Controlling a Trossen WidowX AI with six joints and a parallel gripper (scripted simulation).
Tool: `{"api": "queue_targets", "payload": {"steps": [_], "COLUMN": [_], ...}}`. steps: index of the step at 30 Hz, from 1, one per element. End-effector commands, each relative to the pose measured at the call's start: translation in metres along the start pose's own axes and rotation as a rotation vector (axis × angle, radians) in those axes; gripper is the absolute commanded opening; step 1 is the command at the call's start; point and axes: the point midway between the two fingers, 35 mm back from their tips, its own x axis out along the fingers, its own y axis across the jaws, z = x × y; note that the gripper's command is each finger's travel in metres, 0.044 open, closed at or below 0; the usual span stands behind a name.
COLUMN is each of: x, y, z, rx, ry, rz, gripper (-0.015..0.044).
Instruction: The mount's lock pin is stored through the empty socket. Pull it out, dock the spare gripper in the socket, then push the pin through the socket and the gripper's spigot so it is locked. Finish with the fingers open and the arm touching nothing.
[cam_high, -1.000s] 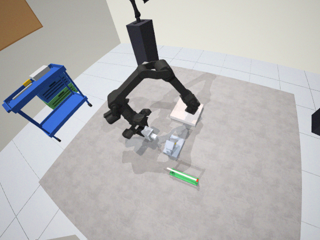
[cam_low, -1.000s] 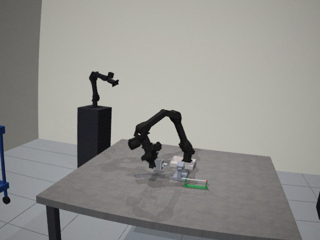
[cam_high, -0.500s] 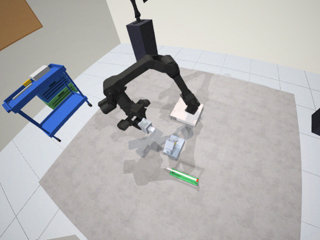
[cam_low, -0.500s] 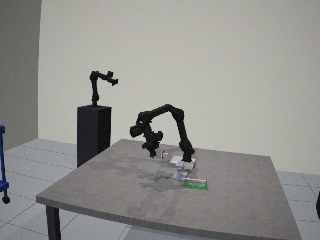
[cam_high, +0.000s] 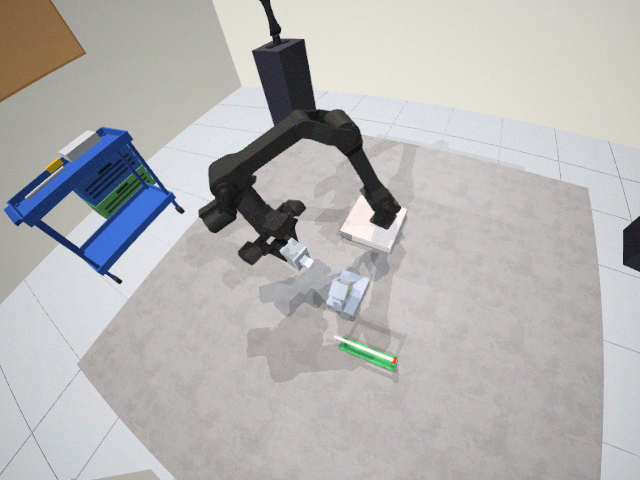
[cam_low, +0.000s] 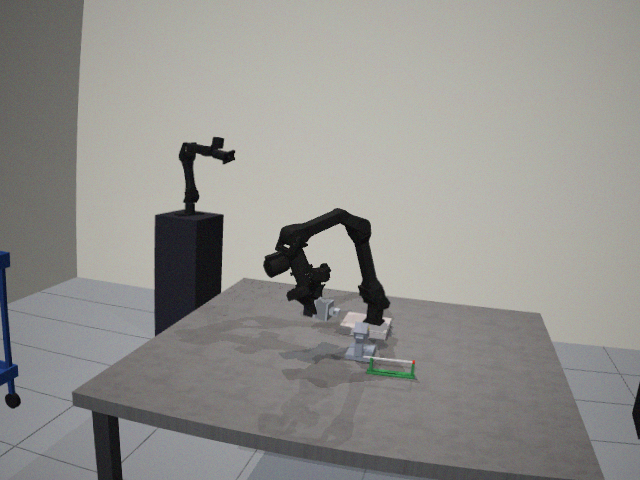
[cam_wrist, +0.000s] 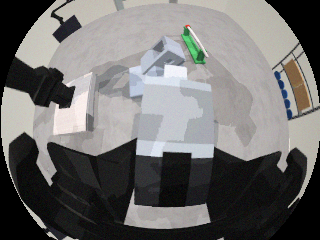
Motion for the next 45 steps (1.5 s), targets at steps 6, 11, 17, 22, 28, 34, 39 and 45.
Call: {"api": "queue_targets", "payload": {"steps": [6,11,17,22,28,34,39,45], "x": [0.003,0.006,0.009,0.012,0.015,0.018,0.020,0.022], "y": [0.008,0.013,0.020,0.026,0.034,0.042,0.049,0.059], "z": [0.028,0.043,0.056,0.066,0.078,0.088,0.096,0.105], "rx": [0.128,0.196,0.296,0.379,0.477,0.575,0.656,0.752], "ry": [0.046,0.072,0.112,0.147,0.191,0.236,0.272,0.315], "rz": [0.030,0.044,0.058,0.064,0.065,0.058,0.046,0.025], "gripper": [0.0000,0.0000,0.0000,0.0000,0.0000,0.0000,0.0000,0.0000]}}
